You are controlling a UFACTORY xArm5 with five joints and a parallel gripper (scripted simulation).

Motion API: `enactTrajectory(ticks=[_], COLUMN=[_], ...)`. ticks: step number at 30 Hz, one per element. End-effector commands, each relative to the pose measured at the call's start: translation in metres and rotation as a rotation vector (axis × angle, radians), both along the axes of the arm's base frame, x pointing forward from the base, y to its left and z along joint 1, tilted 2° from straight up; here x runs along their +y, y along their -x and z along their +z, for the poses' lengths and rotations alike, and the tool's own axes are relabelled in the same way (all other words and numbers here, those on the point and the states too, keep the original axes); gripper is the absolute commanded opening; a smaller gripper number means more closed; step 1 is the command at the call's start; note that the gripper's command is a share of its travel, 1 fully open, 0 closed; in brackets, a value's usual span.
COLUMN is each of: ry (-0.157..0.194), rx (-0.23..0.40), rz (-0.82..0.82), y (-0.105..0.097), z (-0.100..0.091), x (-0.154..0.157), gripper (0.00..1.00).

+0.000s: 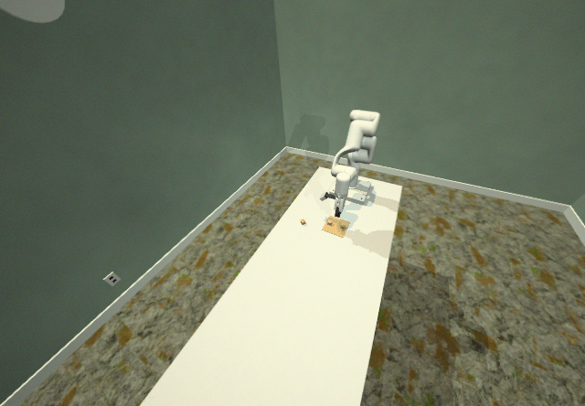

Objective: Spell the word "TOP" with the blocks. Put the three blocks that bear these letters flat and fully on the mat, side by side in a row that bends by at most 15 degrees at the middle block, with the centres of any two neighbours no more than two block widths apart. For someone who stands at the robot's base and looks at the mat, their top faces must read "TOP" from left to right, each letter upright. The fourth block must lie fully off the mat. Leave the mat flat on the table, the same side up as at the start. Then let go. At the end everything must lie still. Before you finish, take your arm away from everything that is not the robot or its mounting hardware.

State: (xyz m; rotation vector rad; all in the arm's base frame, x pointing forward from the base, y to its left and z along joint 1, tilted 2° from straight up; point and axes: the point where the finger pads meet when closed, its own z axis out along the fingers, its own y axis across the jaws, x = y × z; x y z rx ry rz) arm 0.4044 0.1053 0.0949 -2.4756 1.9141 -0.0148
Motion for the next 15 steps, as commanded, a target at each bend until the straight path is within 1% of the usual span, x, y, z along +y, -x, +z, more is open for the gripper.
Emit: enactTrajectory(ticks=[1, 5, 8, 11, 15], ry=[-0.001, -0.001, -0.001, -0.001, -0.001], rx=[-0.004, -0.004, -0.003, -0.003, -0.003], rz=[0.000, 0.000, 0.000, 0.000, 0.000], y=[-0.001, -0.001, -0.001, -0.001, -0.001], z=[0.001, -0.001, -0.006, -0.015, -0.031], x=[0.000, 0.001, 0.001, 0.001, 0.002], gripper=[0.21, 0.21, 0.21, 0.21, 0.21])
